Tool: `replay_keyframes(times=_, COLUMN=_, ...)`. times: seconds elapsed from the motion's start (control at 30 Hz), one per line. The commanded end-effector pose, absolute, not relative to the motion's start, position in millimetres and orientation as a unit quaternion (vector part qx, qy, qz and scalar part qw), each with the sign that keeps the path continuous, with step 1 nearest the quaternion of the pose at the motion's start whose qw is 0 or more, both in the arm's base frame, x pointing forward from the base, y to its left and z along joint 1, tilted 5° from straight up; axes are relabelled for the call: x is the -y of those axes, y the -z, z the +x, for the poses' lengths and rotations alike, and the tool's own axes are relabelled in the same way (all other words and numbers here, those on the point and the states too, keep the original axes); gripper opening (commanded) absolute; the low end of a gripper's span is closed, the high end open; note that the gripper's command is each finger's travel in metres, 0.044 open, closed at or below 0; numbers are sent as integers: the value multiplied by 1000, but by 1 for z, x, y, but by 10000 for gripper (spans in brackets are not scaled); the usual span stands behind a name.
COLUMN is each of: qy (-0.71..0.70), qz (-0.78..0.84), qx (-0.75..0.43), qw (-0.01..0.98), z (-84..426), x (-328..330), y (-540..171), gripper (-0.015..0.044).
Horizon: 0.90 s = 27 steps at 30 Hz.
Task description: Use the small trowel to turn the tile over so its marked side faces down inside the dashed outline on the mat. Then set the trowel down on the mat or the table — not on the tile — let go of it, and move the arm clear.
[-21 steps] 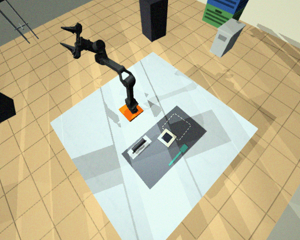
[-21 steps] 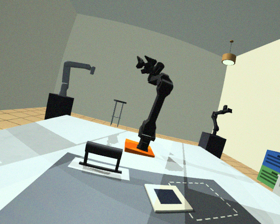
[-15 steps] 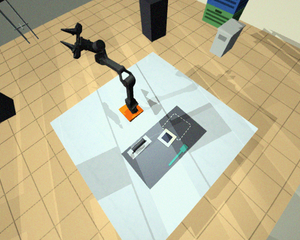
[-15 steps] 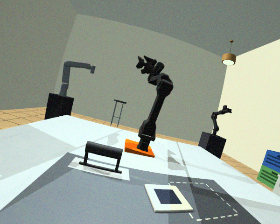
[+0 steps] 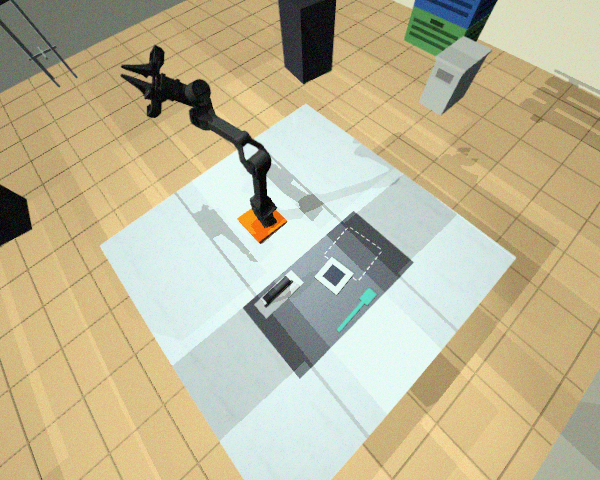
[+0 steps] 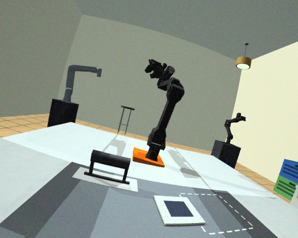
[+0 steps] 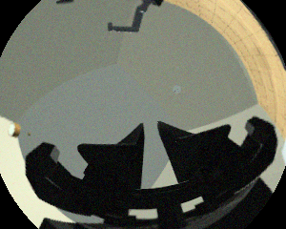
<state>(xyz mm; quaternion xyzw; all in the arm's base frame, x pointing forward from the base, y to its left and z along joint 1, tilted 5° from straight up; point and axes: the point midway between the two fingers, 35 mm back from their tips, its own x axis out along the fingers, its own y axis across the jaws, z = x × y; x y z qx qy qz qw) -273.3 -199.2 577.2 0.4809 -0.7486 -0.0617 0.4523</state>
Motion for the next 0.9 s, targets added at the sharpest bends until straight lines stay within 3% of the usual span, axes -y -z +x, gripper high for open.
replay_keyframes(times=0.0, qy=62, qz=481, qx=749, qw=452, z=-273, x=199, y=-577, gripper=74)
replay_keyframes(times=0.1, qy=62, qz=481, qx=749, qw=452, z=-273, x=199, y=-577, gripper=0)
replay_keyframes(times=0.5, qy=62, qz=481, qx=749, qw=452, z=-273, x=199, y=-577, gripper=0)
replay_keyframes(times=0.63, qy=62, qz=481, qx=749, qw=452, z=-273, x=199, y=-577, gripper=100)
replay_keyframes(times=0.87, qy=62, qz=481, qx=749, qw=452, z=-273, x=199, y=-577, gripper=100)
